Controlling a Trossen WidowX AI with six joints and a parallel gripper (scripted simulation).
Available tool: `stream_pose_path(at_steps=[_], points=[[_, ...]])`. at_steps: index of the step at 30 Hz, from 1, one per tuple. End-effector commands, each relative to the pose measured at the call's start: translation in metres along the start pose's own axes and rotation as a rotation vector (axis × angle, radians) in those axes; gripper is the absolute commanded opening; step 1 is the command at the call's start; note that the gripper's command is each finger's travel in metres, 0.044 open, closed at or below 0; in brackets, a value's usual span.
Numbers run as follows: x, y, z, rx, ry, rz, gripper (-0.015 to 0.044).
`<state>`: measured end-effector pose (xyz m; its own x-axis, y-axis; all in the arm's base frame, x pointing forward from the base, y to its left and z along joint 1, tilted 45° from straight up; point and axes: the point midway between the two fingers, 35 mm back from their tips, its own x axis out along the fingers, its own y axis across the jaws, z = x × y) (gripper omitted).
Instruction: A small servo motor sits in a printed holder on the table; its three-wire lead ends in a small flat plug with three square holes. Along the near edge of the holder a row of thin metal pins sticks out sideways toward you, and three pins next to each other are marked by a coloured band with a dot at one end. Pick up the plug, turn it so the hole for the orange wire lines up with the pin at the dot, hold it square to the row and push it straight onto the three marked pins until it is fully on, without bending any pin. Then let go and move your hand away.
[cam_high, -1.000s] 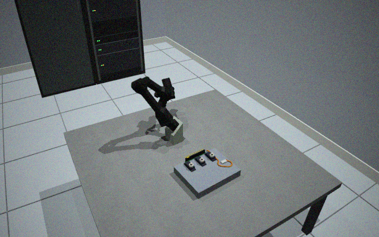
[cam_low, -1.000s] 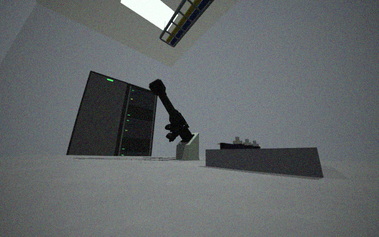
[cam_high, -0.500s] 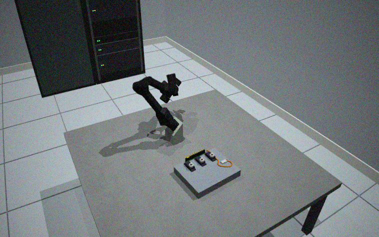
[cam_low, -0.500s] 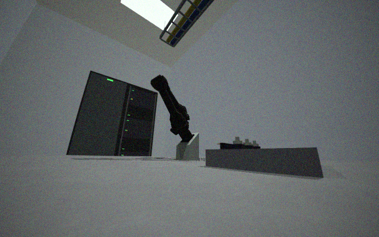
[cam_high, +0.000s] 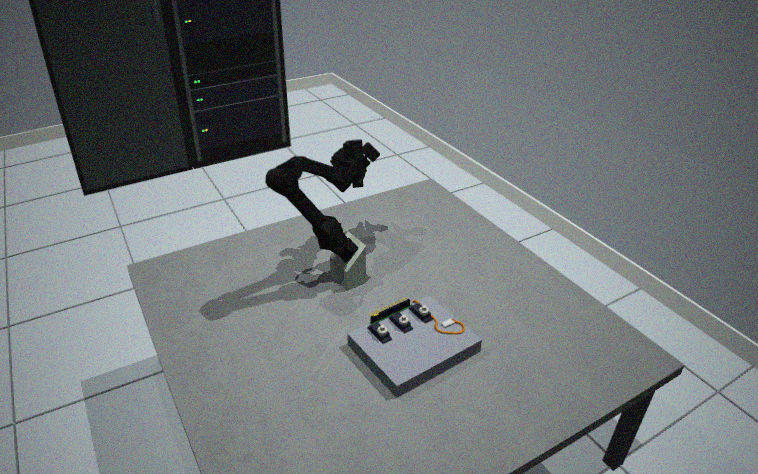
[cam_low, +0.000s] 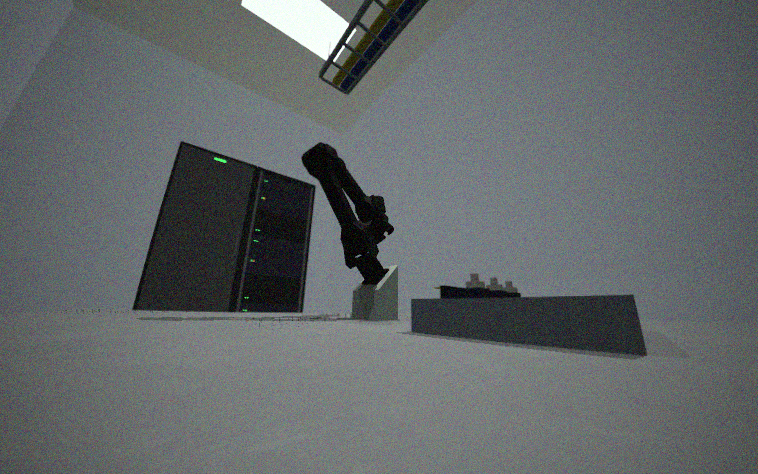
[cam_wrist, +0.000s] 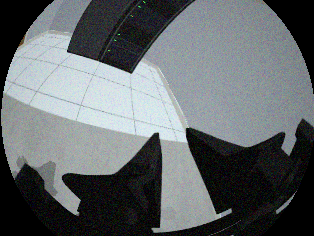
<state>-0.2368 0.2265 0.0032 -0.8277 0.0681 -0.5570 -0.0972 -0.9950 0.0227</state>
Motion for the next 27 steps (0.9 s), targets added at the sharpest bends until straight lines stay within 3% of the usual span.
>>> stream_pose_path(at_steps=[1,15,27], points=[[-0.012,-0.019,0.001,0.036,0.0,-0.075,0.0115],[-0.068,-0.077,-0.005,0.135,-0.01,-0.332,0.0115],[-0.154,-0.131,-0.022,0.279,-0.018,-0.654,0.0115]])
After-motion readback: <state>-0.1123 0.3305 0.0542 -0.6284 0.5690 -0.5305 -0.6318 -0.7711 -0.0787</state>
